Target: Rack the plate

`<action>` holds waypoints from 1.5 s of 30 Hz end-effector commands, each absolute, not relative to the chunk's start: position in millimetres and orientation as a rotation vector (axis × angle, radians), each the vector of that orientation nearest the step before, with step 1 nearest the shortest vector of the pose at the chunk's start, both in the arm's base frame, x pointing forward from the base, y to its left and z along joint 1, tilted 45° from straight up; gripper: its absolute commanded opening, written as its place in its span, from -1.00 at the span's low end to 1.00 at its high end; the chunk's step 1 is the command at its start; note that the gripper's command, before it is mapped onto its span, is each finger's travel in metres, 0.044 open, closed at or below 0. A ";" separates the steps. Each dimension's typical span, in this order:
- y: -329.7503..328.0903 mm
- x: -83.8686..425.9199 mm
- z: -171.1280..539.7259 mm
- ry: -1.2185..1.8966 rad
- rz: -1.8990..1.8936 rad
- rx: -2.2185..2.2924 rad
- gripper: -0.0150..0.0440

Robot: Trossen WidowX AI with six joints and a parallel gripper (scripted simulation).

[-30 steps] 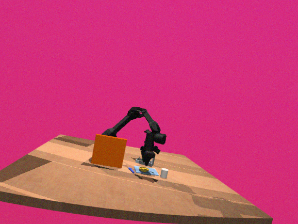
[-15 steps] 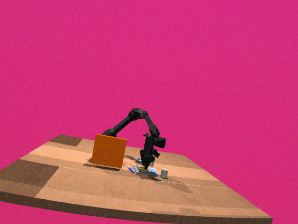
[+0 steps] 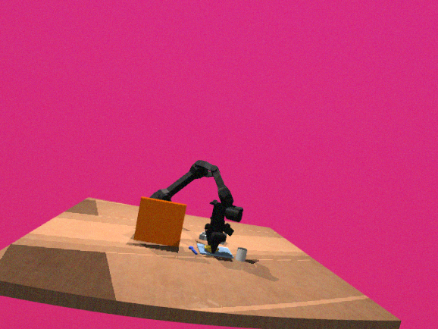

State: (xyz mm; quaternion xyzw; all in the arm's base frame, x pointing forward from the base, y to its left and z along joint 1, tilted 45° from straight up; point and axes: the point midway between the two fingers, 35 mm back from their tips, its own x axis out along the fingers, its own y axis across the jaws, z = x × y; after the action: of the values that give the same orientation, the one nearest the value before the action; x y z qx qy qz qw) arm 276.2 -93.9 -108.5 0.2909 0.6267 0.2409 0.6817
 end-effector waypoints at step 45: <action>-190.5 278.3 -27.4 1.405 0.528 0.653 -0.49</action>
State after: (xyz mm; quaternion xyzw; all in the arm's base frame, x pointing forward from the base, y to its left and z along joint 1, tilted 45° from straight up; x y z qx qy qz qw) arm 280.1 -180.4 -35.4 0.2936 0.6255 0.2360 0.6833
